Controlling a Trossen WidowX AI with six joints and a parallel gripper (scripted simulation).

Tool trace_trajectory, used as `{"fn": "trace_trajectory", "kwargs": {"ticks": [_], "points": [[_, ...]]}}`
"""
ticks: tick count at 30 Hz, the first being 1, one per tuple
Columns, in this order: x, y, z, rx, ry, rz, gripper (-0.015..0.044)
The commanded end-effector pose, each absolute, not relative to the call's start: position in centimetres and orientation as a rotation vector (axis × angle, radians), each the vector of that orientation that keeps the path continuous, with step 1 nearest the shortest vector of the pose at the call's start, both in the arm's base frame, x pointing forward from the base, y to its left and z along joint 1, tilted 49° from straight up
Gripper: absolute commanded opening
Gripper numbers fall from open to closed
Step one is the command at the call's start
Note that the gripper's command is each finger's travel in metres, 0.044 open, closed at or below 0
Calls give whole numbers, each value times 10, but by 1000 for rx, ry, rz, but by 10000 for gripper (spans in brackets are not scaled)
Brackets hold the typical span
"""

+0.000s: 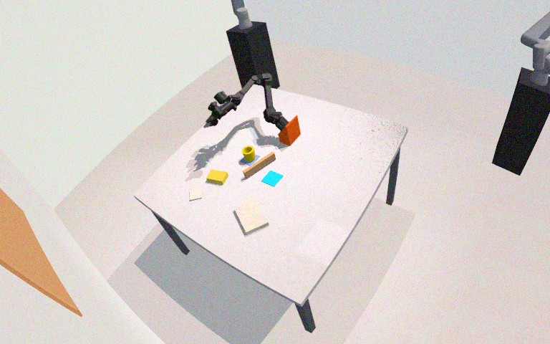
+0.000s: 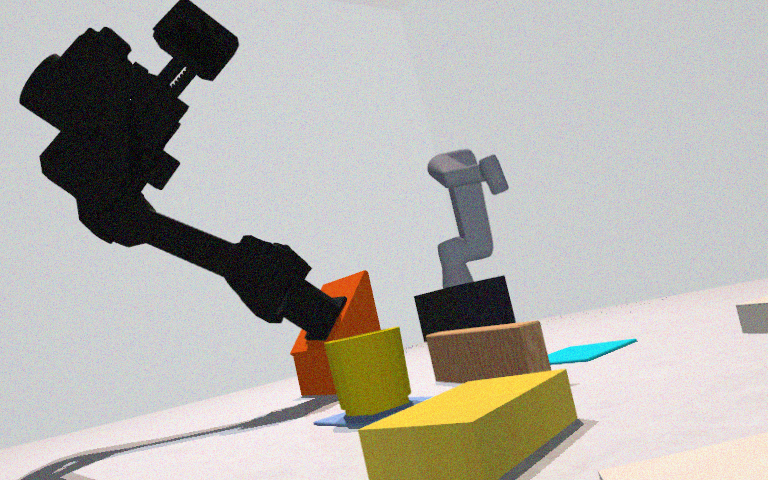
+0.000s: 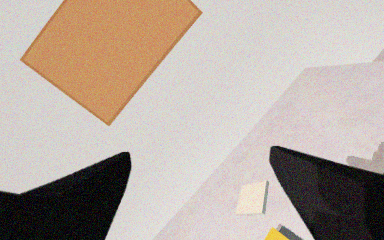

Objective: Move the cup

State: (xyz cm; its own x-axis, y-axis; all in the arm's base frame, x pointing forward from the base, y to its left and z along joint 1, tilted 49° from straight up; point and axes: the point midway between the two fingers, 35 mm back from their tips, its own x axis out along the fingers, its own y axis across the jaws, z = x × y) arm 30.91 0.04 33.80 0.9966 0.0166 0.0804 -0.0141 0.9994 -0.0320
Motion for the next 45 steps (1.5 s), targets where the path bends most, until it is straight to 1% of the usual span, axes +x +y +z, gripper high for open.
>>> {"fn": "trace_trajectory", "kwargs": {"ticks": [1,3,5,9,12,15,20,24,45], "points": [[311,1,334,-35,-61,13,374],[323,4,299,-73,94,-5,321],[332,10,246,-161,337,-21,269],[324,17,179,-335,657,-21,167],[302,17,133,-544,925,-3,167],[275,12,104,-791,1172,36,167],[224,-6,91,-1384,1595,179,167],[220,-6,92,-1552,1683,229,167],[219,-8,90,-1551,1682,230,167]]}}
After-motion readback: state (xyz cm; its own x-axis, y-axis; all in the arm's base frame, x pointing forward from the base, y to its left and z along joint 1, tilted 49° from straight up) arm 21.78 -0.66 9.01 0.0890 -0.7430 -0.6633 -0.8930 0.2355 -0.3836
